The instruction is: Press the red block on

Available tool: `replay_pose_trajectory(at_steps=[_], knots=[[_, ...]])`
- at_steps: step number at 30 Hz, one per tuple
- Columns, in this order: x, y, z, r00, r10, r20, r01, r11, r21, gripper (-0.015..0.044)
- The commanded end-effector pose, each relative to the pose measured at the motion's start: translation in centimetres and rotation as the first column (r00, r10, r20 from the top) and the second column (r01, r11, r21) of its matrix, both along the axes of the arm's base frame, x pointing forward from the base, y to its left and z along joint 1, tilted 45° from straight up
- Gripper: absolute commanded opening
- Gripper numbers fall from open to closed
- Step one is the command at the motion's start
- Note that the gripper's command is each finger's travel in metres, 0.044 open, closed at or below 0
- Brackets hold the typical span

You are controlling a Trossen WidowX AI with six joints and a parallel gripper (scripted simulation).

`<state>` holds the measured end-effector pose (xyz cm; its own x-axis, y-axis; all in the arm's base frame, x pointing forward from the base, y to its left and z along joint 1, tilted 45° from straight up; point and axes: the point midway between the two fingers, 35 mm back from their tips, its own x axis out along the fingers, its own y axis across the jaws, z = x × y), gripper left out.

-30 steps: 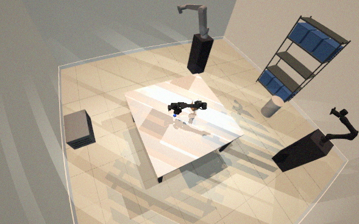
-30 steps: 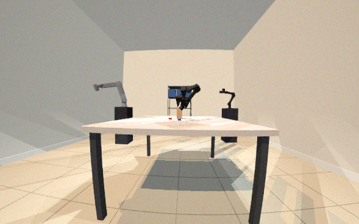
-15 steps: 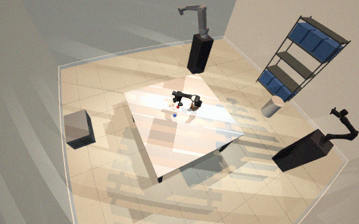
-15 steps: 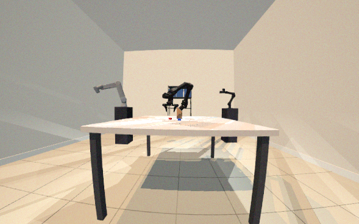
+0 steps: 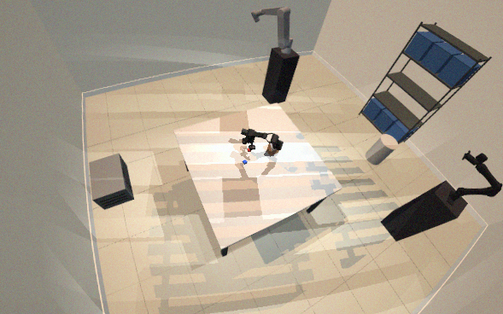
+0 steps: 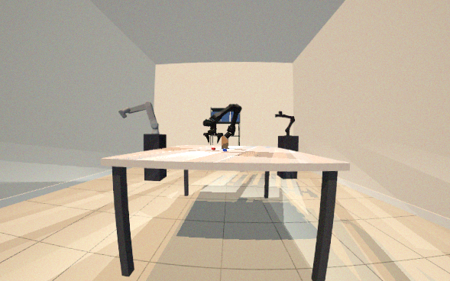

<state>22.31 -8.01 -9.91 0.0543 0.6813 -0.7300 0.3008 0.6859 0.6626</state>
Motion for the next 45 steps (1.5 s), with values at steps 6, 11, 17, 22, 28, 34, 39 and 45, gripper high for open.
replay_pose_trajectory(at_steps=[6,11,17,22,28,34,39,45], knots=[[-0.3,2.1,-1.8,1.000,-0.006,-0.013,0.006,1.000,0.014,0.0440],[-0.3,2.2,-1.9,1.000,-0.006,-0.013,0.006,1.000,0.014,0.0440],[-0.3,2.8,-2.5,1.000,-0.006,-0.013,0.006,1.000,0.014,0.0440],[-0.3,3.3,-3.1,1.000,-0.006,-0.013,0.006,1.000,0.015,0.0440],[-0.3,4.0,-3.8,1.000,-0.006,-0.013,0.006,1.000,0.016,0.0440],[-0.3,4.2,-3.9,1.000,-0.006,-0.013,0.006,1.000,0.016,0.0361],[-0.3,4.2,-3.9,1.000,-0.006,-0.013,0.006,1.000,0.016,0.0230],[-0.3,4.2,-3.9,1.000,-0.006,-0.013,0.006,1.000,0.016,0.0112]])
